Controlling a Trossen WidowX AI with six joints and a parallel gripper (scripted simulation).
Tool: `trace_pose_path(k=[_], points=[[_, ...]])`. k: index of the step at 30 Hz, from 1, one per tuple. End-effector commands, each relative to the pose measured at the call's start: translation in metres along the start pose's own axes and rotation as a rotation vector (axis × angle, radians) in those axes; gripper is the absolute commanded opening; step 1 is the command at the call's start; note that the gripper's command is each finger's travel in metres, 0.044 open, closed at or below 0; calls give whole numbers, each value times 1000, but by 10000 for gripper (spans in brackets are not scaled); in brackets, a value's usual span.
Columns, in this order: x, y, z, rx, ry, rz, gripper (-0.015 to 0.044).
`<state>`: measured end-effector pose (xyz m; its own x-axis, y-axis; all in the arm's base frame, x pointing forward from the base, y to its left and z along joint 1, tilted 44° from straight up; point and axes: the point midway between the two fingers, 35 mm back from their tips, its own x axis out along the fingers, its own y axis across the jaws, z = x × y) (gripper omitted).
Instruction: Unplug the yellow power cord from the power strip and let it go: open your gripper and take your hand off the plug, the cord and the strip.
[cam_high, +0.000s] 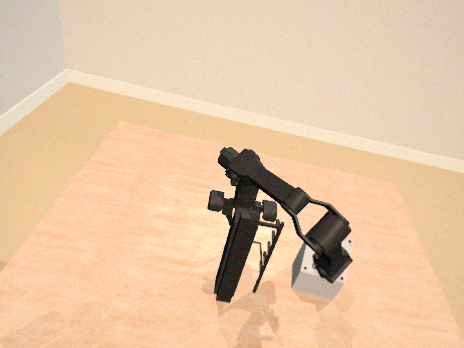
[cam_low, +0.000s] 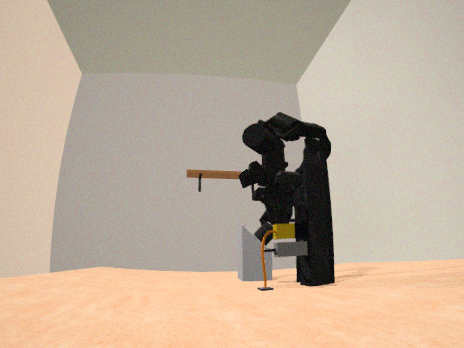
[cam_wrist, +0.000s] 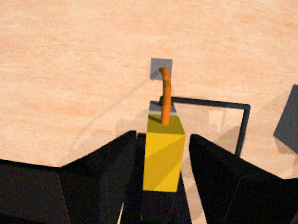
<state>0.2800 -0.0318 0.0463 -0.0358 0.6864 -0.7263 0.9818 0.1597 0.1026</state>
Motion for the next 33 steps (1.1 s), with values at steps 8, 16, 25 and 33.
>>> trace_pose_path(k=[8, 16, 25, 33], points=[[3, -2, -9, 7, 7, -1, 160], [13, -2, -10, 7, 8, -1, 160], [11, -1, -9, 2, 4, -3, 28], [11, -1, -7, 2, 4, -3, 0]])
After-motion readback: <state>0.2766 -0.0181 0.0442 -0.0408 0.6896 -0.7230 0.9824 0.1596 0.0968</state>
